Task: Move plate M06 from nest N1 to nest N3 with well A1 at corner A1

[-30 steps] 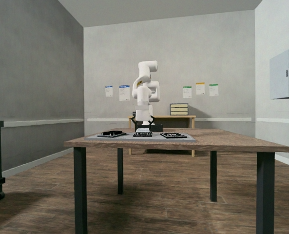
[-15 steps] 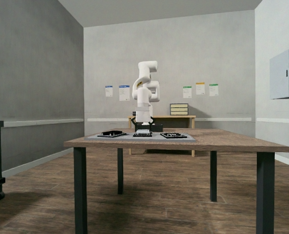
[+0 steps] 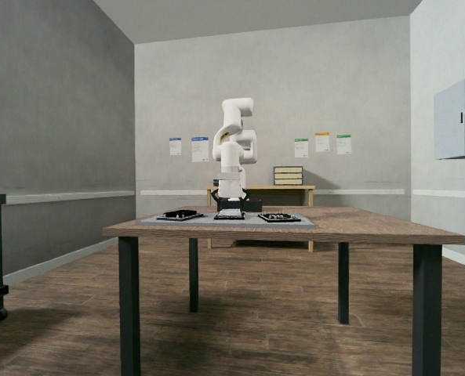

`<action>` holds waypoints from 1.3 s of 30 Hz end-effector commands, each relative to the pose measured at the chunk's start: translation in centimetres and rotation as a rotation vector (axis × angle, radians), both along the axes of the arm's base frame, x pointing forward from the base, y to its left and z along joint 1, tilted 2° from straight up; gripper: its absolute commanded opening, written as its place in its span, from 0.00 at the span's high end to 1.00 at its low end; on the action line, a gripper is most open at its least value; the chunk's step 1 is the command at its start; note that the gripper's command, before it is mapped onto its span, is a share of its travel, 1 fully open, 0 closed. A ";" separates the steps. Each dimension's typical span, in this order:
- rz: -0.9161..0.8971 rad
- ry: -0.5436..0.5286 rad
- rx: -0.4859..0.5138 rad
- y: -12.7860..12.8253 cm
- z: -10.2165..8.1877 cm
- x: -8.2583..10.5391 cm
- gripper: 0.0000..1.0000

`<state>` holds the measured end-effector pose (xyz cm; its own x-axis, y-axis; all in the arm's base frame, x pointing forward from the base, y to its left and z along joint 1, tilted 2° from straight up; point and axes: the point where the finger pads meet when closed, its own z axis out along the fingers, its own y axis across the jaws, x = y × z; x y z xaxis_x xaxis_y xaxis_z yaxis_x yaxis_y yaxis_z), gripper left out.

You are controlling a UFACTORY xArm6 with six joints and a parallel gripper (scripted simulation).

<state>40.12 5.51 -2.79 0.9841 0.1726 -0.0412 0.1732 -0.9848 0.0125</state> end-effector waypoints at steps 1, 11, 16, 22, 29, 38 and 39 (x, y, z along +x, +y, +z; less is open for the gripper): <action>0.000 -0.005 0.001 0.0 0.1 0.2 1.00; 0.000 -0.005 0.001 0.0 0.1 0.2 0.00; 0.000 -0.005 0.001 0.0 0.1 0.2 0.00; 0.000 -0.005 0.001 0.0 0.1 0.2 0.00; 0.000 -0.005 0.001 0.0 0.1 0.2 0.00; 0.000 -0.005 0.001 0.0 0.1 0.2 0.00; 0.000 -0.005 0.001 0.0 0.1 0.2 0.00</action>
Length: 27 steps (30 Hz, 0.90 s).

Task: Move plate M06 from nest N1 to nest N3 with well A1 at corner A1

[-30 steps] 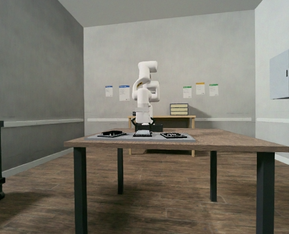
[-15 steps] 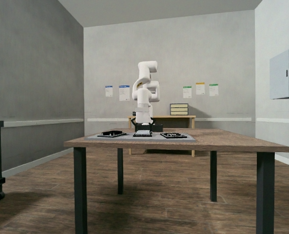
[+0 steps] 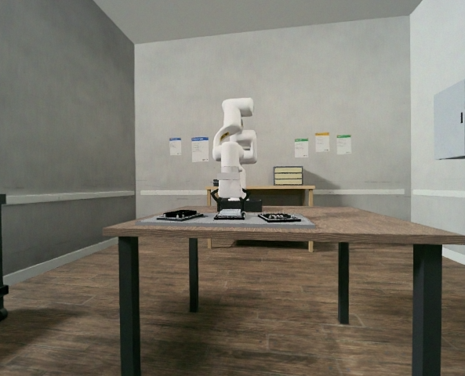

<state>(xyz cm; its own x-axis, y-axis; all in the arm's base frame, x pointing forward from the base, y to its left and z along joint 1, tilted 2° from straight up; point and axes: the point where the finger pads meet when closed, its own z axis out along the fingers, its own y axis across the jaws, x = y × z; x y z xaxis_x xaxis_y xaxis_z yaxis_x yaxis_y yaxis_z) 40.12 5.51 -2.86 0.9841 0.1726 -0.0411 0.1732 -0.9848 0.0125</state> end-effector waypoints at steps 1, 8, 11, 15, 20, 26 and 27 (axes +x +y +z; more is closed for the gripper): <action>0.000 -0.005 0.001 0.0 0.1 0.2 0.00; 0.000 -0.005 0.001 0.0 0.8 0.2 0.00; 0.000 -0.005 0.001 0.1 1.3 0.2 0.00; 0.000 -0.005 0.001 0.1 2.0 0.3 0.00; 0.000 -0.005 0.001 0.1 2.6 0.3 0.00; 0.000 -0.005 0.001 0.1 3.5 0.3 0.00; 0.000 -0.005 0.001 0.1 3.6 0.3 0.00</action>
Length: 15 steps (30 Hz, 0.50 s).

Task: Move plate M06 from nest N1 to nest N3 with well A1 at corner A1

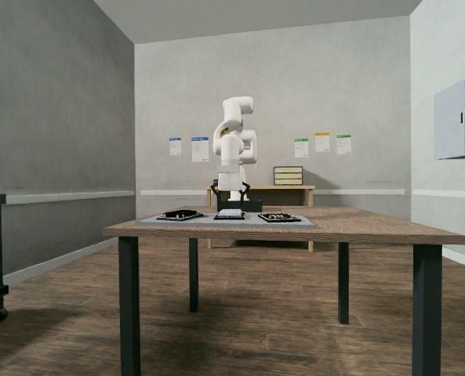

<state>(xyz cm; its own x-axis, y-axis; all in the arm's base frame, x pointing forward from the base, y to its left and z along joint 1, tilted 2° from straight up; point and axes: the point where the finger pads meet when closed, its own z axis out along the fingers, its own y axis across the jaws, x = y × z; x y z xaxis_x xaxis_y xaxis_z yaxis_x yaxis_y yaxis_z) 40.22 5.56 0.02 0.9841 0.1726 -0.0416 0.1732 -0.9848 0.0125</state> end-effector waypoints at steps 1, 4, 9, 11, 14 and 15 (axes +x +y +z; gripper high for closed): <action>0.000 -0.005 0.001 0.0 0.9 0.2 0.00; 0.000 -0.005 0.001 0.1 1.4 0.3 0.00; 0.000 -0.005 0.001 0.1 2.3 0.3 0.00; 0.000 -0.005 0.001 0.1 2.3 0.3 0.00; 0.000 -0.005 0.001 0.1 2.8 0.3 0.00; 0.000 -0.005 0.001 0.1 2.9 0.3 0.00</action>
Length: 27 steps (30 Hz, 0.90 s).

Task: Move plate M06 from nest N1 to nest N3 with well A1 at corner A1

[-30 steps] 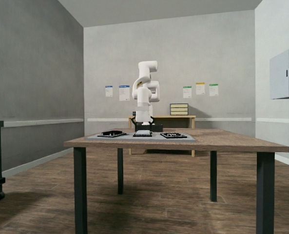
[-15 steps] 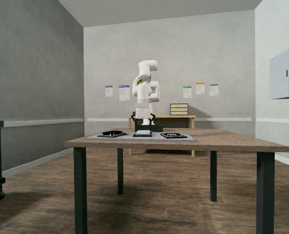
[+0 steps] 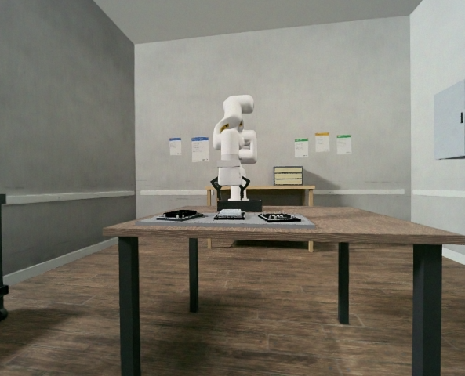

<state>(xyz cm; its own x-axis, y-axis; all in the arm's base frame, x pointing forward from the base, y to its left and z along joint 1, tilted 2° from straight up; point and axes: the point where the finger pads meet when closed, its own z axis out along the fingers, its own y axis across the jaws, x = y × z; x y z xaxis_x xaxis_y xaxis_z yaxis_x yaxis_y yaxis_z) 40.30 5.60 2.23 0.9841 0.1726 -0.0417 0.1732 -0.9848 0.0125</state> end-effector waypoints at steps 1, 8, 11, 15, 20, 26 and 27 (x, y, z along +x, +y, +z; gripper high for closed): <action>0.000 -0.006 0.001 0.0 0.9 0.2 0.00; 0.000 -0.006 0.001 0.1 2.1 0.3 0.00; 0.000 -0.006 0.001 0.1 2.6 0.3 0.00; 0.000 -0.006 0.001 0.1 2.9 0.3 0.00; 0.000 -0.006 0.001 0.1 3.7 0.3 0.00; 0.000 -0.006 0.001 0.1 4.7 0.4 0.00; 0.000 -0.006 0.001 0.1 4.9 0.4 0.00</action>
<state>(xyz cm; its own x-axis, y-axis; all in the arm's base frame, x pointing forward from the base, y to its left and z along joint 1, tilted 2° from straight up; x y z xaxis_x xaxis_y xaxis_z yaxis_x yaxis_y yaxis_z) 40.48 5.69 6.33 0.9841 0.1726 -0.0410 0.1732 -0.9848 0.0125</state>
